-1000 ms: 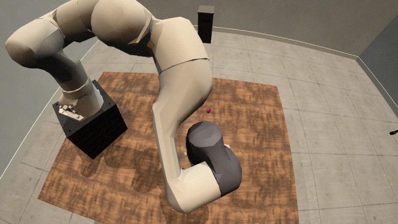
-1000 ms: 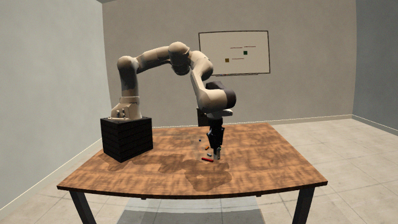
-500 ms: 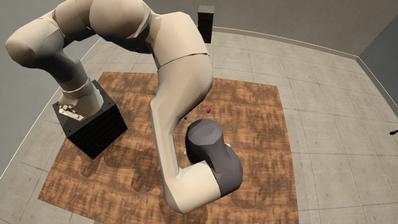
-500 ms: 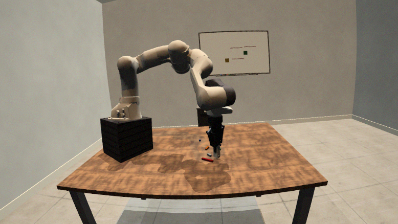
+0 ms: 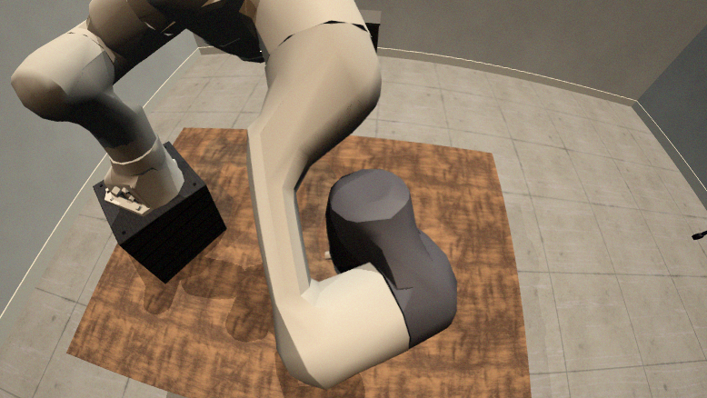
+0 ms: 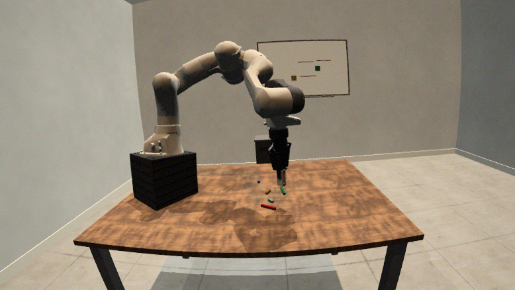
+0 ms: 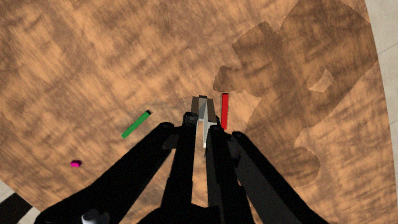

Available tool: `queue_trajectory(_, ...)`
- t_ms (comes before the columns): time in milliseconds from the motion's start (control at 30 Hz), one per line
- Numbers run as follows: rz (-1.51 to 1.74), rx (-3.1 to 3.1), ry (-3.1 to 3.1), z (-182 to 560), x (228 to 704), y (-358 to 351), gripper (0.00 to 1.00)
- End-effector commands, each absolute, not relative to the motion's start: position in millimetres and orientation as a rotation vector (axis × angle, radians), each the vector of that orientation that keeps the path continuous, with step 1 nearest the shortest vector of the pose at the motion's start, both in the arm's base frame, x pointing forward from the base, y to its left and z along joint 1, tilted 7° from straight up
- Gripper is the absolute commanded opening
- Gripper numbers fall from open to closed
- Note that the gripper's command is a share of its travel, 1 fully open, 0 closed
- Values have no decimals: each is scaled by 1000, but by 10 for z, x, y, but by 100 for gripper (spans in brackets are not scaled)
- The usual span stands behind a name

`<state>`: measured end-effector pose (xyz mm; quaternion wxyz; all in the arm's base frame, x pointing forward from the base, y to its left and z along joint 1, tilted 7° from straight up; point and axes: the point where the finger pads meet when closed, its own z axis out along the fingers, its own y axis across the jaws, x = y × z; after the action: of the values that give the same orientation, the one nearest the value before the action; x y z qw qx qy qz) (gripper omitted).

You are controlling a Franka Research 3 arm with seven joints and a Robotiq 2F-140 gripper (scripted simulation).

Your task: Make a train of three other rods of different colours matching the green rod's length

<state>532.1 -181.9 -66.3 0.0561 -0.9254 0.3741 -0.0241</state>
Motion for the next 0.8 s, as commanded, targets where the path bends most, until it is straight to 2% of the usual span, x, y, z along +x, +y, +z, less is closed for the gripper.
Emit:
queue_trajectory(0,-48,-2806,1134,-627,5261,-1785,3)
queue_trajectory(267,-48,-2807,1133,-625,5262,-1770,3)
queue_trajectory(367,-48,-2821,1095,-597,5255,-1330,3)
queue_trajectory(467,-48,-2823,1089,-592,5250,-1255,3)
queue_trajectory(500,-49,-2834,1060,-571,5215,-937,3)
queue_trajectory(767,-54,-2874,952,-494,4939,94,3)
